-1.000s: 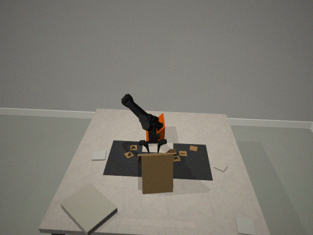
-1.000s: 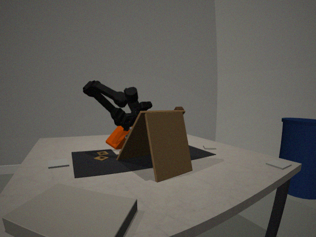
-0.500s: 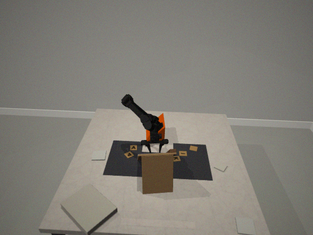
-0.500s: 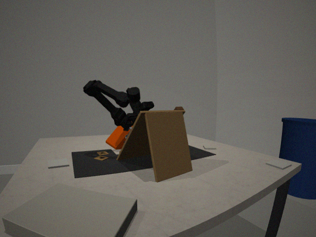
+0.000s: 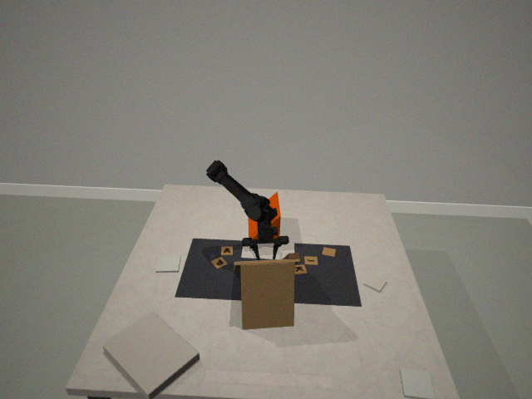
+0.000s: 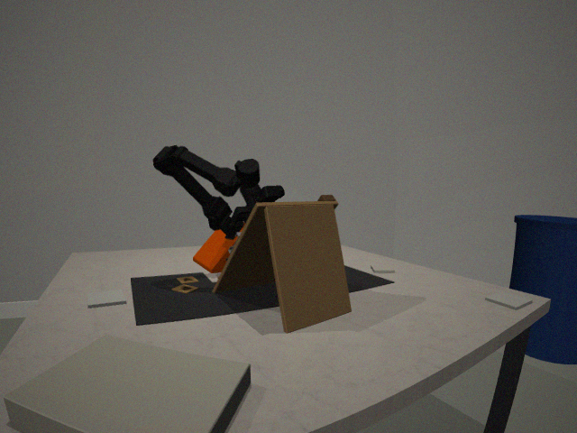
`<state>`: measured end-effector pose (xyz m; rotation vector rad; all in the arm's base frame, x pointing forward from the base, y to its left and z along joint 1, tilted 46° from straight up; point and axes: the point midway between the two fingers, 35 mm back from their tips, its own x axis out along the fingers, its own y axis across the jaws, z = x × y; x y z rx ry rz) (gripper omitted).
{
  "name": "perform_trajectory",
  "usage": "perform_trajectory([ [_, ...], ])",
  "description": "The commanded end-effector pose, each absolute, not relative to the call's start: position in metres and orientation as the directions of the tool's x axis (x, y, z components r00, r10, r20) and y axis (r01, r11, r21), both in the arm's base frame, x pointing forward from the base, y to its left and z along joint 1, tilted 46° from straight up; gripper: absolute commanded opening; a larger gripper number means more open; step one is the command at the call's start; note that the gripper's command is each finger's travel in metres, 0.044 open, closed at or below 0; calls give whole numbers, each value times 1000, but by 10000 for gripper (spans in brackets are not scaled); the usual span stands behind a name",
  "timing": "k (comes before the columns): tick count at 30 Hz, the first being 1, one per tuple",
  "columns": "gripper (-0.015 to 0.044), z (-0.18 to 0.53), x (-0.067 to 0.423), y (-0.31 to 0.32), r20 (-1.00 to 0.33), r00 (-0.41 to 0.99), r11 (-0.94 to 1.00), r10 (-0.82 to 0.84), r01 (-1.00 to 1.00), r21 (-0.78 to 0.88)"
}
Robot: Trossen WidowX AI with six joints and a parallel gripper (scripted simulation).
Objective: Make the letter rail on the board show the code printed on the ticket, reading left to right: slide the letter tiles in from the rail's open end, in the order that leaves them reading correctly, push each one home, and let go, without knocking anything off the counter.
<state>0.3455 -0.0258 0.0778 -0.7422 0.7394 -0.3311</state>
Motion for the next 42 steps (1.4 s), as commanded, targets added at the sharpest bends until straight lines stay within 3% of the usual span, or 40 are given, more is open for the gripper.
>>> perform_trajectory([
  [1, 0, 74, 345, -24, -491, 700, 702, -518, 20, -712],
  [28, 0, 63, 345, -14, -492, 700, 702, -518, 20, -711],
  [39, 289, 67, 343, -11, -492, 700, 703, -518, 20, -711],
  [42, 295, 69, 340, -9, -492, 700, 703, -518, 20, -711],
])
